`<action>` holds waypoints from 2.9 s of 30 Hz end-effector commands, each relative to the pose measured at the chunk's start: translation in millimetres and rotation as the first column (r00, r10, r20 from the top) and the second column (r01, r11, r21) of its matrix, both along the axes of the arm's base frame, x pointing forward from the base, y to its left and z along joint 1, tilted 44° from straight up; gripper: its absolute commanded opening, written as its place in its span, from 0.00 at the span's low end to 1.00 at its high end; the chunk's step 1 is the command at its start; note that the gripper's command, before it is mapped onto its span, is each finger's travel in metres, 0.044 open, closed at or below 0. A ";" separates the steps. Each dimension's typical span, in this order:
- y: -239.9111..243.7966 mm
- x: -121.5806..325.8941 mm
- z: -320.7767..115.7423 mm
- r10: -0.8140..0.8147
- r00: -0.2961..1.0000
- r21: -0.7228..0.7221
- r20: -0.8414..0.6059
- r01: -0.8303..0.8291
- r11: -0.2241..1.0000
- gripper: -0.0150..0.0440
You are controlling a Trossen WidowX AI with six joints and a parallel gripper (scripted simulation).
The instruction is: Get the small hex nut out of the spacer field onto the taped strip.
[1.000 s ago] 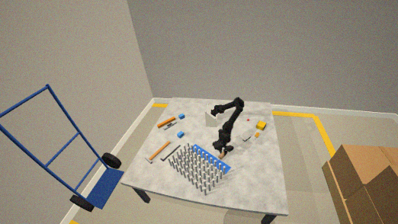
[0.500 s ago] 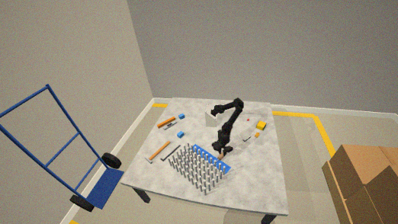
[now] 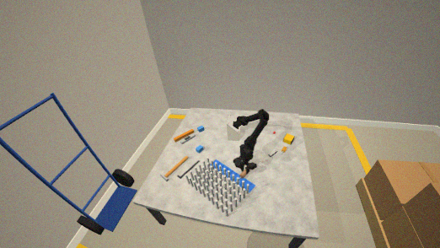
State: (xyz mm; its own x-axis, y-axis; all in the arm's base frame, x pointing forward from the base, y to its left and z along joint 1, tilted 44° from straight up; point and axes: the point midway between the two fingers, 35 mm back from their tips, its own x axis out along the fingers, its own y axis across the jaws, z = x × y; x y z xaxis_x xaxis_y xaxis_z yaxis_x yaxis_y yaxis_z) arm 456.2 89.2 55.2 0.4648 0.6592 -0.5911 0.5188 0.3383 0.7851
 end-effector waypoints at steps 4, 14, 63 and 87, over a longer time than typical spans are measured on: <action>-3.8 6.5 -0.8 0.003 1.000 -0.001 0.009 -0.003 1.000 0.25; -6.9 11.7 -3.2 0.002 1.000 -0.001 0.009 -0.002 1.000 0.25; 4.6 12.4 -18.8 -0.005 1.000 -0.001 0.003 0.005 1.000 0.25; 12.0 0.2 -13.6 -0.003 1.000 -0.001 0.003 0.003 1.000 0.25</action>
State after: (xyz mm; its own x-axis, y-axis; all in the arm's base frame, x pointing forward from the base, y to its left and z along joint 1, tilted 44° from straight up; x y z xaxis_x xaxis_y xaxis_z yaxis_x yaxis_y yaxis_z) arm 459.8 99.8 39.9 0.4675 0.6591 -0.5891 0.5135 0.3400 0.7879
